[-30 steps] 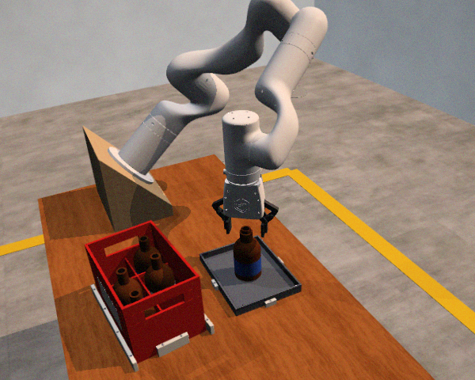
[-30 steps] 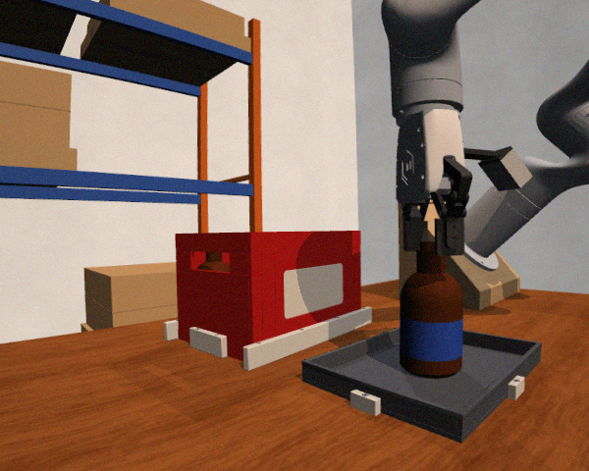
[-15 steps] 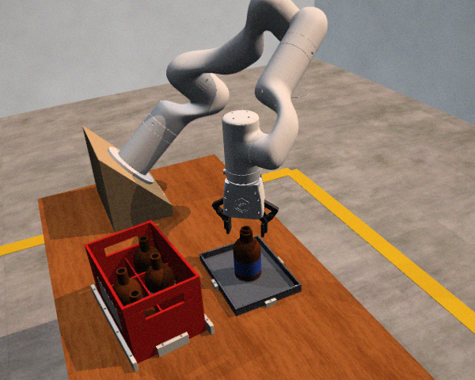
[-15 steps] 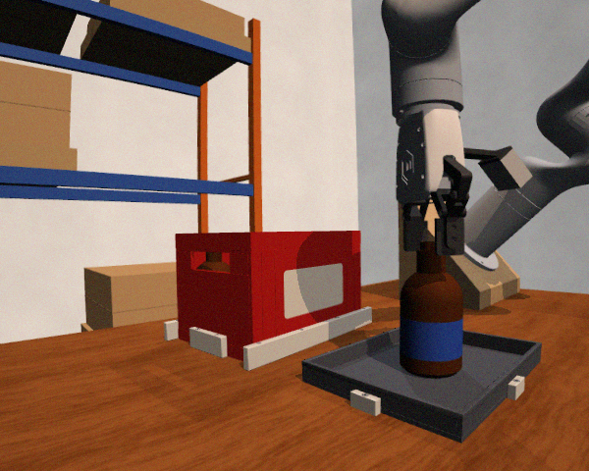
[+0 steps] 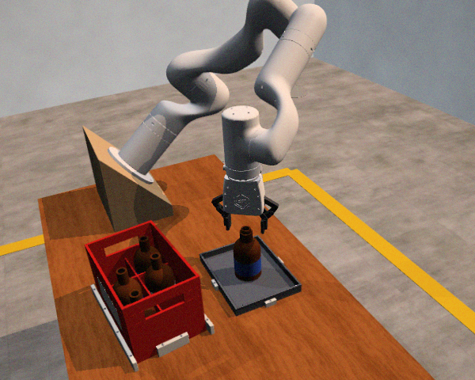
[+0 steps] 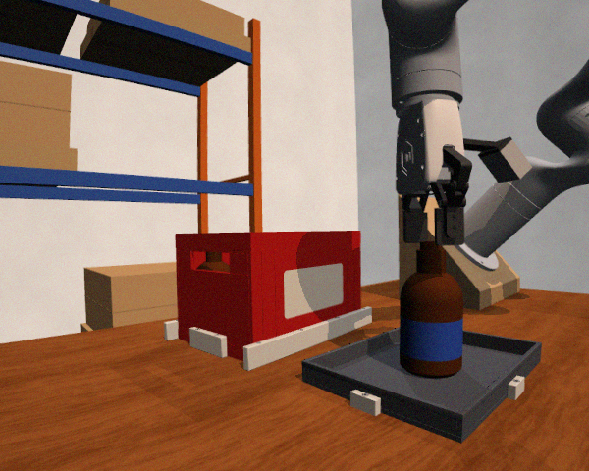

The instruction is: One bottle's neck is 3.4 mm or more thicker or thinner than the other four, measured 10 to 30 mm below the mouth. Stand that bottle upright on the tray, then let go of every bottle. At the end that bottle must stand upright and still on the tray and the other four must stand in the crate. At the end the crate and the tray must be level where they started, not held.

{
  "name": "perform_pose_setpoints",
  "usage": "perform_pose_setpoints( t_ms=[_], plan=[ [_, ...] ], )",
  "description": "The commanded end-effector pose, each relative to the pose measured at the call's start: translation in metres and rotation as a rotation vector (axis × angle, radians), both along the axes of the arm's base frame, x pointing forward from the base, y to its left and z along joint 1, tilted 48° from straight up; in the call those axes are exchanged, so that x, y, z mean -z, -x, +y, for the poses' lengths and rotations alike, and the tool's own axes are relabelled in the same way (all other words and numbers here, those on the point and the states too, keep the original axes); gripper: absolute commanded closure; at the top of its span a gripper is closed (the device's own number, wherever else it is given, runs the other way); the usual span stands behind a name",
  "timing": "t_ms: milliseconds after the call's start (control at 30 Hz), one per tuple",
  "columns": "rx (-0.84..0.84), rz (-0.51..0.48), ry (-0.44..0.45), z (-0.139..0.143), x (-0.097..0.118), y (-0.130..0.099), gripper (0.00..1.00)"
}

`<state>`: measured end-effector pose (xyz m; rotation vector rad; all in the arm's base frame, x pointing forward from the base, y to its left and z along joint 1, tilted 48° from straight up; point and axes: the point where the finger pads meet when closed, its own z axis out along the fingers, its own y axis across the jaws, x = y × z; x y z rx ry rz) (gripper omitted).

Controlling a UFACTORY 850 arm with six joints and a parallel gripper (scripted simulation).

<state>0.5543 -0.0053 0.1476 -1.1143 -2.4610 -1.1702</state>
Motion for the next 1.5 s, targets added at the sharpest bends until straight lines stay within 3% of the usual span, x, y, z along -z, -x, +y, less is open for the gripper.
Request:
perform_pose_setpoints(
  t_ms=[0,667,1467],
  plan=[
    [0.001,-0.001,0.0,-0.007,-0.006,0.001,0.0],
    [0.001,-0.001,0.0,-0.04,-0.037,0.007,0.0],
    [0.001,-0.001,0.0,-0.056,-0.051,0.01,0.0]
  ],
)
